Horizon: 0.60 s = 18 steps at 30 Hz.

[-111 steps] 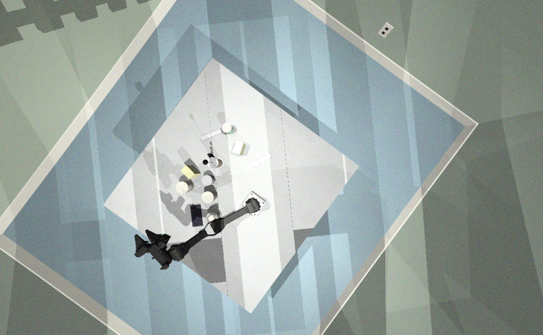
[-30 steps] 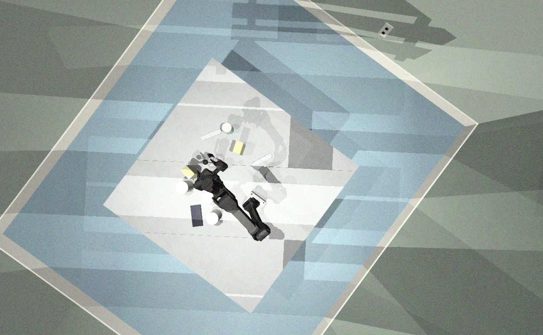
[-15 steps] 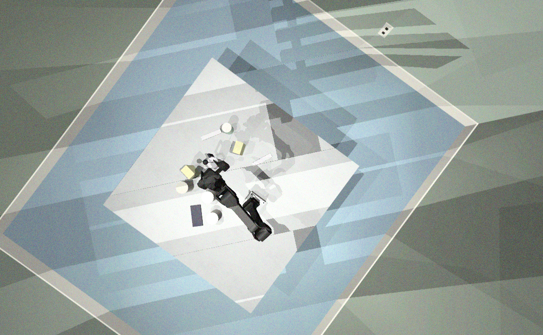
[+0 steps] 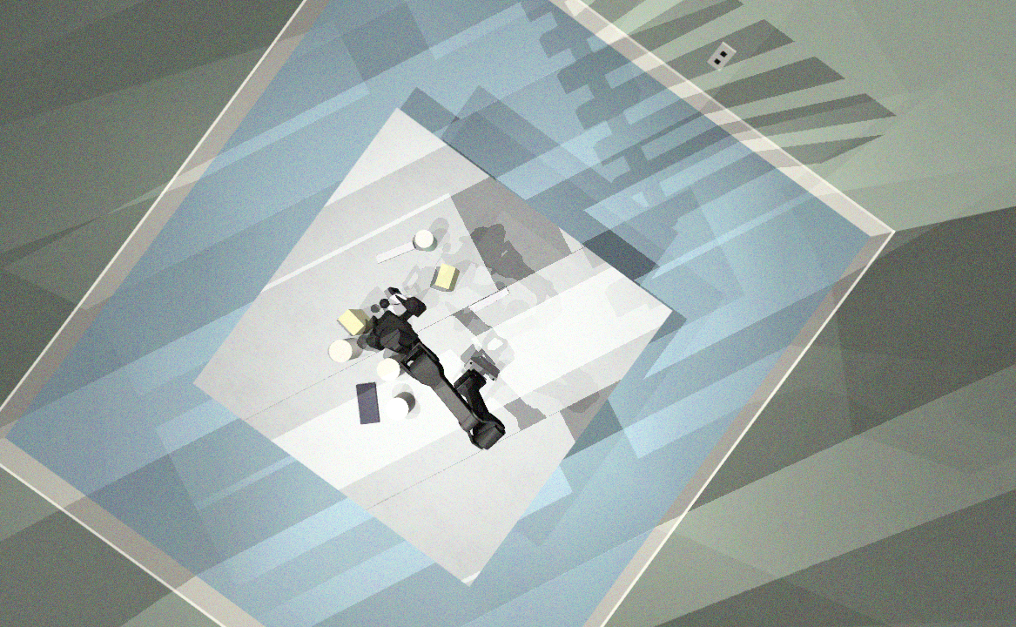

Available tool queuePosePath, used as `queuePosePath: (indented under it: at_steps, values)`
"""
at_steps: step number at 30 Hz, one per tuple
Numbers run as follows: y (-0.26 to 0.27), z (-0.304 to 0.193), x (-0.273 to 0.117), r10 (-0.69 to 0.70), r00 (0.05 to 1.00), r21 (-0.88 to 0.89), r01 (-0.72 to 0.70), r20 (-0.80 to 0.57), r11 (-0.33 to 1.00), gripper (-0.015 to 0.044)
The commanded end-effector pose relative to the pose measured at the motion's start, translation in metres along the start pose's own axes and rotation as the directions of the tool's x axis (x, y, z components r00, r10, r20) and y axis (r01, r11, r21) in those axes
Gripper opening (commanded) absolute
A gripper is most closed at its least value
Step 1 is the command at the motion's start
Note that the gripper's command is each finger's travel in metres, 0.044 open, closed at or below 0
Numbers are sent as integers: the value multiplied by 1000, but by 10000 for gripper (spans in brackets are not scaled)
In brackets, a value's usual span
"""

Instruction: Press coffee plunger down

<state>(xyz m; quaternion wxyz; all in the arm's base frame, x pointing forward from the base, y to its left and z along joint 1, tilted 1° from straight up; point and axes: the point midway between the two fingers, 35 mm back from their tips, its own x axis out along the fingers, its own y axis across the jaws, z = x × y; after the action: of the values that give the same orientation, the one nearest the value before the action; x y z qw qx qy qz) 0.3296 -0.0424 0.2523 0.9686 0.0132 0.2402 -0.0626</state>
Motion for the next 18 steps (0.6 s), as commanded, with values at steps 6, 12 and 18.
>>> queuePosePath:
  at_steps: [6,12,18]
  values:
    - [0,-2,16,-2,1000,3,2,-5,1000,440]
    - [0,-2,20,-2,1000,2,2,-5,1000,387]
    - [0,-2,20,-2,1000,2,2,-5,1000,230]
